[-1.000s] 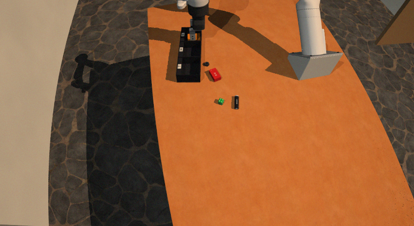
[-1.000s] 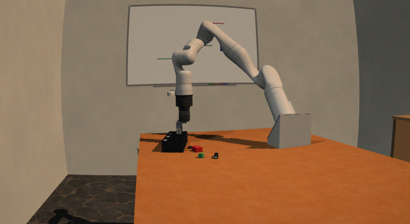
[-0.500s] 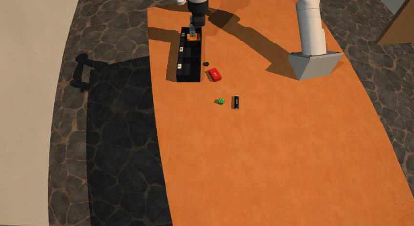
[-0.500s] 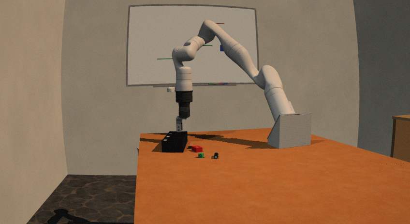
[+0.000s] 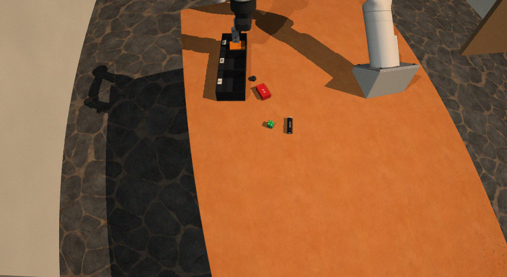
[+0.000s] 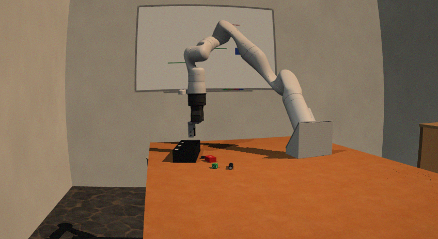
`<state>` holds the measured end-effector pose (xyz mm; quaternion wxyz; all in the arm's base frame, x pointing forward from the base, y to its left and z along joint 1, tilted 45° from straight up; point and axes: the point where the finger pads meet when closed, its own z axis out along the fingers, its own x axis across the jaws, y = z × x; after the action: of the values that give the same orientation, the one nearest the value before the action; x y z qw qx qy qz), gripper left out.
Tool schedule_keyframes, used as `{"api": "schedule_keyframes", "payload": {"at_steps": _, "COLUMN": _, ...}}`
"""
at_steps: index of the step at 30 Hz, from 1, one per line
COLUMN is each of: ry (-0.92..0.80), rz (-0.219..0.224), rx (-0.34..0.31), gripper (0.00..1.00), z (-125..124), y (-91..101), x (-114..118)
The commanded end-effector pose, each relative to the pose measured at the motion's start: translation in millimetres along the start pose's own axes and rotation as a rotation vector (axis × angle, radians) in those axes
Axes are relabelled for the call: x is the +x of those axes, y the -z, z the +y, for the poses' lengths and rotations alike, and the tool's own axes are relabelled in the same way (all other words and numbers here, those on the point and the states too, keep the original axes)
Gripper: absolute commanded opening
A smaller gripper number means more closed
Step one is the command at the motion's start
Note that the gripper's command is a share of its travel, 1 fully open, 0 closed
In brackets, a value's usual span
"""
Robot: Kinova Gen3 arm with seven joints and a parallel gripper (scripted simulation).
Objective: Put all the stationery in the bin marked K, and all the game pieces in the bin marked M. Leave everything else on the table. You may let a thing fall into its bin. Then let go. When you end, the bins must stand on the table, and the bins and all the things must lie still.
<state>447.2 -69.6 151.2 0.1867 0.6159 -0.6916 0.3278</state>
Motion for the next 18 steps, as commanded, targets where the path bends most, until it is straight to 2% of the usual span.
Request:
{"api": "schedule_keyframes", "payload": {"at_steps": 1, "ry": -0.108, "rz": 0.003, "rx": 0.010, "gripper": 0.64, "z": 9.0, "y": 2.1, "x": -24.3}}
{"api": "schedule_keyframes", "payload": {"at_steps": 2, "ry": -0.158, "rz": 0.002, "rx": 0.010, "gripper": 0.64, "z": 12.5, "y": 2.2, "x": -31.9}}
{"api": "schedule_keyframes", "payload": {"at_steps": 4, "ry": -0.158, "rz": 0.002, "rx": 0.010, "gripper": 0.64, "z": 12.5, "y": 2.2, "x": -31.9}}
{"api": "schedule_keyframes", "payload": {"at_steps": 8, "ry": -0.347, "rz": 0.001, "rx": 0.010, "gripper": 0.64, "z": 26.8, "y": 3.0, "x": -62.0}}
{"api": "schedule_keyframes", "payload": {"at_steps": 18, "ry": -0.347, "rz": 0.001, "rx": 0.010, "gripper": 0.64, "z": 62.6, "y": 5.0, "x": -137.3}}
